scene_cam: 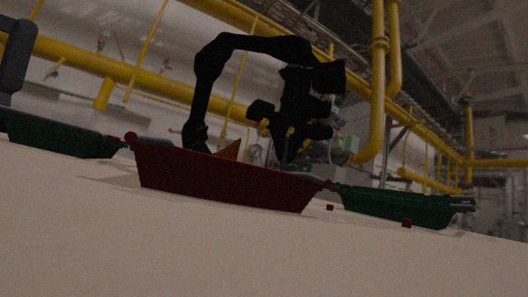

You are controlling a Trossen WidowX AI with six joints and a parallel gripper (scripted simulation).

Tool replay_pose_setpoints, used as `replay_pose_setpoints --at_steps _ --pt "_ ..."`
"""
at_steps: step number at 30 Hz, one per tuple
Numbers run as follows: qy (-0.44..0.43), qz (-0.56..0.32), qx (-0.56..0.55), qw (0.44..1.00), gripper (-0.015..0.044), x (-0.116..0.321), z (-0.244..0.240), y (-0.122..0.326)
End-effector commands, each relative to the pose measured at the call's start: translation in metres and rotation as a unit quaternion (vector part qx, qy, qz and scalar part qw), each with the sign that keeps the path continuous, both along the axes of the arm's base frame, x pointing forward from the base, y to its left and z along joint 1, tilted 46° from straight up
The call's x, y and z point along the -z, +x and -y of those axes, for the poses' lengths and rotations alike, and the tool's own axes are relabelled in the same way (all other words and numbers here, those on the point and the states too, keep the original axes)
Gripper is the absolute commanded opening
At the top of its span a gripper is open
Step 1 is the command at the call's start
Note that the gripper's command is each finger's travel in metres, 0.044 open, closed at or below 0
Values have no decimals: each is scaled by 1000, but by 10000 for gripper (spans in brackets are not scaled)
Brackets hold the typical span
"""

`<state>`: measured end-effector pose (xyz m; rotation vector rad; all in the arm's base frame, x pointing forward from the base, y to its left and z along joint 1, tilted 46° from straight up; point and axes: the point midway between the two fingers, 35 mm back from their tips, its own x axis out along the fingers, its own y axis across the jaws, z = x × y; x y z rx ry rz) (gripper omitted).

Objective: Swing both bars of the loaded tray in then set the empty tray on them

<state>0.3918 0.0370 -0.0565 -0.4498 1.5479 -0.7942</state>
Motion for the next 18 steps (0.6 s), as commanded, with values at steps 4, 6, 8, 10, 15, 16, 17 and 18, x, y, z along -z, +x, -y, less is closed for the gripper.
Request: replay_pose_setpoints --at_steps 4,6,8,10,15,16,17,18 --pt "0 0 -1 1000 11 0 0 0" --pt "0 0 -1 1000 0 0 0 0" --pt "0 0 -1 1000 0 0 0 0" --pt "0 0 -1 1000 0 0 0 0" --pt "0 0 -1 1000 0 0 0 0" --pt "0 0 0 1000 0 0 0 0" --pt "0 0 0 1000 0 0 0 0" --pt "0 0 0 1000 0 0 0 0"
